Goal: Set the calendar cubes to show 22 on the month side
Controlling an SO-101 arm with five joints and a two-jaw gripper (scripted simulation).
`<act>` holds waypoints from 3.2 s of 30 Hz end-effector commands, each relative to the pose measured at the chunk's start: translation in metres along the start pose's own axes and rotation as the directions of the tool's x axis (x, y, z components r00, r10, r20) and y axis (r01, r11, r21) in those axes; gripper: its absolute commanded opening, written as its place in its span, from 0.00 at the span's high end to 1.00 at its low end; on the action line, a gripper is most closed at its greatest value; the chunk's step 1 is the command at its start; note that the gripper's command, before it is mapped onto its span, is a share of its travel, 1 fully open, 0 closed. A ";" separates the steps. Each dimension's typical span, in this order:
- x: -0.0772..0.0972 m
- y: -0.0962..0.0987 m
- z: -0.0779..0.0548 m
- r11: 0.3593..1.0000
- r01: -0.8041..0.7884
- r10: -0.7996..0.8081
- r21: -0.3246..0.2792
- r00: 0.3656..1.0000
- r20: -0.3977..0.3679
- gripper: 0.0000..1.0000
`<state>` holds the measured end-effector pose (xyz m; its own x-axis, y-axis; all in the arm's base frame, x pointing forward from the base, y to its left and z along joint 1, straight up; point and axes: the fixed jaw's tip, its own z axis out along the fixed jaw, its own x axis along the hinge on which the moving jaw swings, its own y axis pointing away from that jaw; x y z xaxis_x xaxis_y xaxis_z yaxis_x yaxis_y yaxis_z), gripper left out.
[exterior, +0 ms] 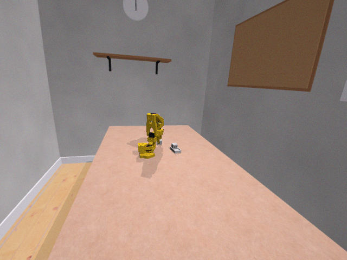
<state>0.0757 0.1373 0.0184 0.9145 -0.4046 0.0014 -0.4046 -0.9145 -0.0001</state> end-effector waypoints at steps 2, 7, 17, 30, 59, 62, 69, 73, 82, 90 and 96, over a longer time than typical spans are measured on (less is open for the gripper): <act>0.001 -0.002 -0.001 1.000 0.004 -0.004 0.016 1.000 0.000 0.65; 0.001 -0.002 -0.001 1.000 0.004 -0.004 0.016 1.000 0.000 0.65; 0.001 -0.003 -0.001 1.000 0.004 -0.004 0.016 1.000 0.000 0.67; 0.001 -0.007 -0.001 1.000 0.004 -0.004 0.017 1.000 0.000 0.74; 0.001 -0.012 -0.001 1.000 0.004 -0.004 0.016 1.000 0.000 0.84; 0.001 -0.012 -0.001 1.000 0.004 -0.004 0.016 1.000 0.000 0.88; 0.001 -0.012 -0.001 1.000 0.004 -0.004 0.016 1.000 0.000 1.00; 0.001 -0.012 -0.001 1.000 0.004 -0.004 0.016 1.000 0.000 1.00; 0.001 -0.012 -0.009 1.000 0.004 -0.004 0.016 1.000 0.000 1.00; 0.002 -0.012 -0.025 1.000 0.004 -0.004 0.016 1.000 0.000 1.00; 0.002 -0.009 -0.042 1.000 0.004 -0.004 0.017 1.000 0.000 1.00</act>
<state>0.0758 0.1376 0.0427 0.9144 -0.4047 -0.0029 -0.4039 -0.9131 0.0550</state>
